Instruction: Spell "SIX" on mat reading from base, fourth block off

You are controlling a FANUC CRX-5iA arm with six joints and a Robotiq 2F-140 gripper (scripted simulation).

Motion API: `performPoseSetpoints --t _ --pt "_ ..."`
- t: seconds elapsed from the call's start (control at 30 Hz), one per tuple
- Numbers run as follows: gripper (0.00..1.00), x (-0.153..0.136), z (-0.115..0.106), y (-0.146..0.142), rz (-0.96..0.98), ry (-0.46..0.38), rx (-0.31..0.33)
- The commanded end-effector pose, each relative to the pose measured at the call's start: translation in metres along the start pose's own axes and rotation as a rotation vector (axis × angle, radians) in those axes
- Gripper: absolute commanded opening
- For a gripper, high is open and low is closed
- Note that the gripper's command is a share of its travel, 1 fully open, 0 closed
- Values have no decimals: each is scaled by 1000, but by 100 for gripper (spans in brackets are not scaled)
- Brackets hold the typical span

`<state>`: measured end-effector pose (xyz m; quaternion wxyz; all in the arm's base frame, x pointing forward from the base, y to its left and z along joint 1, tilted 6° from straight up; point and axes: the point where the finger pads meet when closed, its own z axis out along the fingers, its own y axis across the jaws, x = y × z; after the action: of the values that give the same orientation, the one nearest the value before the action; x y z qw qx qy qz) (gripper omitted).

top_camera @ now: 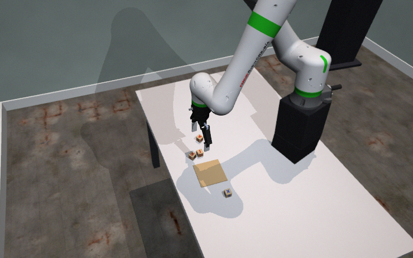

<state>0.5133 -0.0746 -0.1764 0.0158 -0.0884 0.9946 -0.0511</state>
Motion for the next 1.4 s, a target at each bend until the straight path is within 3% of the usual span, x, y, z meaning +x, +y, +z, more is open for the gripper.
performPoseSetpoints --t 0.0,1.37 --pt "100 1 0 -3 -93 0 -2" --pt "100 14 0 -32 -1203 -2 -3"
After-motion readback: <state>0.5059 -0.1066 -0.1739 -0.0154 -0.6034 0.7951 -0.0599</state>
